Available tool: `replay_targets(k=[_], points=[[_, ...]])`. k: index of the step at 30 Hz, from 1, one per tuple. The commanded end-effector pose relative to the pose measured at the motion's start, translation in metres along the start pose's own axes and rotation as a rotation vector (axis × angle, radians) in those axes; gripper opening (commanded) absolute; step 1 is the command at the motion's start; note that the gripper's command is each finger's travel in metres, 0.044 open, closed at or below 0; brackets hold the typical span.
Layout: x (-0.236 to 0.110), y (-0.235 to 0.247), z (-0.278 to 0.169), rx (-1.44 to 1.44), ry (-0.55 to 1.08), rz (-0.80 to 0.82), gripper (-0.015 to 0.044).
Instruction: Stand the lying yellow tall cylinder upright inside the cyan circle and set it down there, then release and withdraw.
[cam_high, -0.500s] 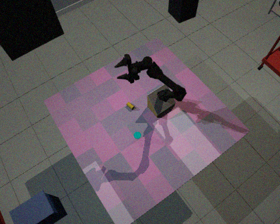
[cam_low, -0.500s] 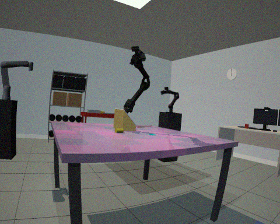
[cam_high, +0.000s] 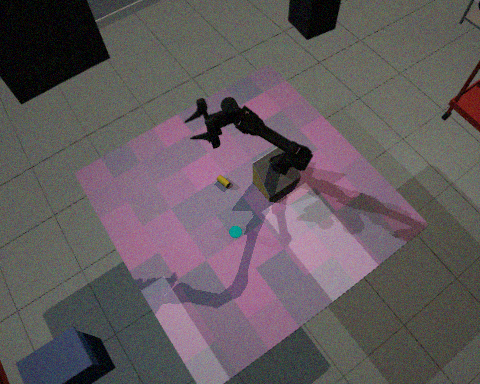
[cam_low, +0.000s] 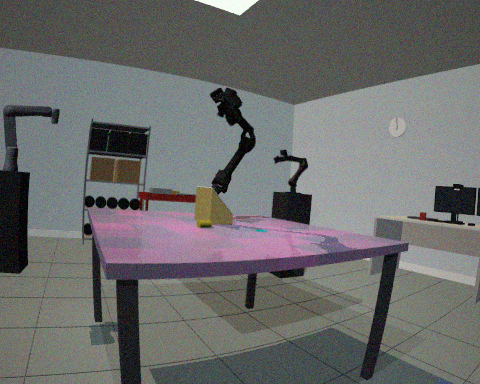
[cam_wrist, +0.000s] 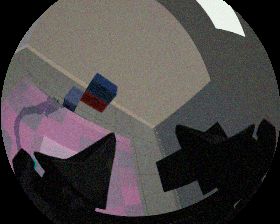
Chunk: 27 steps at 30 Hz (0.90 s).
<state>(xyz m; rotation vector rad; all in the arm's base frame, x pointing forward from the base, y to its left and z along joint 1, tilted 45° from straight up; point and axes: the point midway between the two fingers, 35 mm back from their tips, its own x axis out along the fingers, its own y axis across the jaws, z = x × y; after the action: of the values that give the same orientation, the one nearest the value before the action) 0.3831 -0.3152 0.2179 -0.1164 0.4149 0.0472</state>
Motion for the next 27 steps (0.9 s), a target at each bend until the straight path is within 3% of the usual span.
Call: replay_targets(k=[1, 14, 27], points=[[0.020, 0.016, -0.033, 0.158, 0.088, 0.049, 0.0309], [0.063, 0.090, -0.141, 0.682, 0.459, 0.170, 0.0309], [0.064, 0.170, -0.225, 1.110, 0.880, 0.170, 0.0309]])
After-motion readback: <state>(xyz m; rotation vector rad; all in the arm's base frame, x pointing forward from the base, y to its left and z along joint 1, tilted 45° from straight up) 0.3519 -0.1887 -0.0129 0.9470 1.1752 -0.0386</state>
